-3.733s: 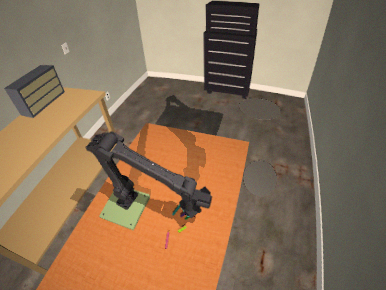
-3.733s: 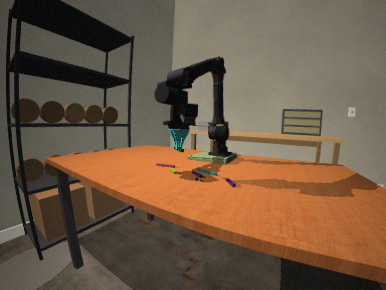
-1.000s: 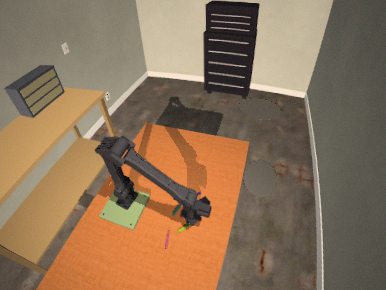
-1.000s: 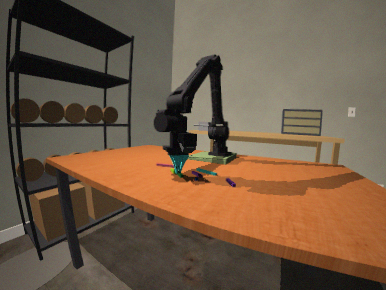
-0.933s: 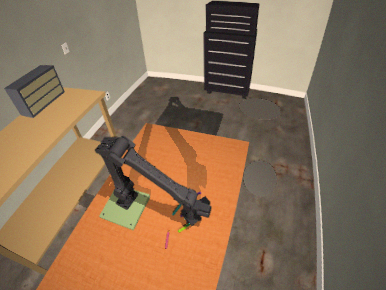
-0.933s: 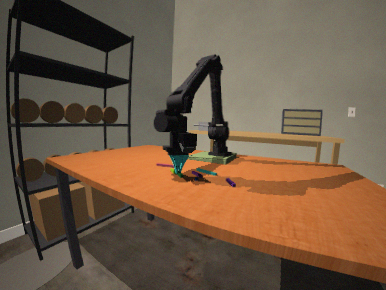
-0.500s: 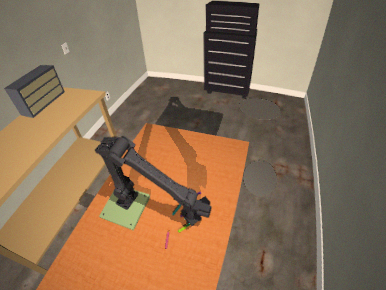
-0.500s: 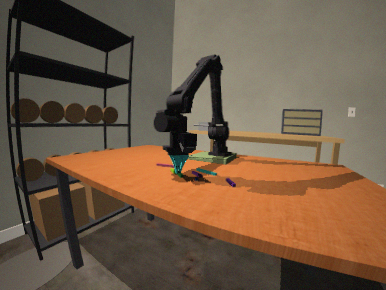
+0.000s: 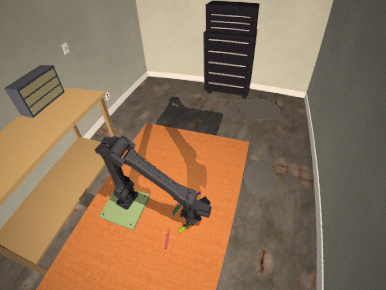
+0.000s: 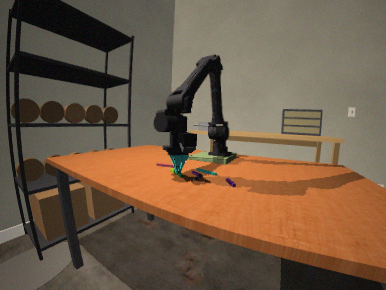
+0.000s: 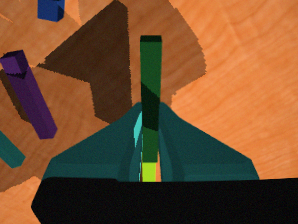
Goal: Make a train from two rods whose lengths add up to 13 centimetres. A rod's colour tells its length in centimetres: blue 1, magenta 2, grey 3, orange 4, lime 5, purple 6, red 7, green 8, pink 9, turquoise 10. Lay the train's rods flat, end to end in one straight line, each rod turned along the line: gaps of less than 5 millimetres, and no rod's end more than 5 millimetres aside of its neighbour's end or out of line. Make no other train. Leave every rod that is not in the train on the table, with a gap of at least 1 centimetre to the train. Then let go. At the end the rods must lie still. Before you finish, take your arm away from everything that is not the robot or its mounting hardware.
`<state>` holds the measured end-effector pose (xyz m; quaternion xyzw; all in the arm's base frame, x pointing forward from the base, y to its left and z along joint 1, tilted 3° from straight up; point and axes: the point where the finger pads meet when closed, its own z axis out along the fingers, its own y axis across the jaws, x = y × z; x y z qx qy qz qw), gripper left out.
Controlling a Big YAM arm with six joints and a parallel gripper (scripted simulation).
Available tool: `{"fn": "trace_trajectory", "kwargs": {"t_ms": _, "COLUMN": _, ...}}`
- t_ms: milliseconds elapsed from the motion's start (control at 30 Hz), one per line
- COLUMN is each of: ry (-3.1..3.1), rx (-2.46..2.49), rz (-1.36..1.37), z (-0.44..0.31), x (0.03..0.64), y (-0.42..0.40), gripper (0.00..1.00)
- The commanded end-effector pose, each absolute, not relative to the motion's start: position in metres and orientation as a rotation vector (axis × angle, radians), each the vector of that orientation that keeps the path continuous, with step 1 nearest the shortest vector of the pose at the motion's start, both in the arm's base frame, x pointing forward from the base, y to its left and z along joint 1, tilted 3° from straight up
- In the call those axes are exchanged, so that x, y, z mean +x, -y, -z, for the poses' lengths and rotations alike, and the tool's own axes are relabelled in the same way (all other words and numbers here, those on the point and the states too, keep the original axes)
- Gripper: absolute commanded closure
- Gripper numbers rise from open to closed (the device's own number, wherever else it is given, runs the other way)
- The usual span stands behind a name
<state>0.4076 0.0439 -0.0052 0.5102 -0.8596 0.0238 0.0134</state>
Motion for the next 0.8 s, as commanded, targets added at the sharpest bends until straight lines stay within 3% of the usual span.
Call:
{"fn": "trace_trajectory", "kwargs": {"t_ms": 0, "ry": 2.700, "rx": 1.603, "rz": -0.088, "z": -0.0014, "x": 0.4139, "y": -0.0449, "gripper": 0.96}}
{"fn": "trace_trajectory", "kwargs": {"t_ms": 767, "ry": 2.705, "rx": 1.607, "rz": -0.093, "z": -0.0036, "x": 0.4147, "y": -0.0481, "gripper": 0.96}}
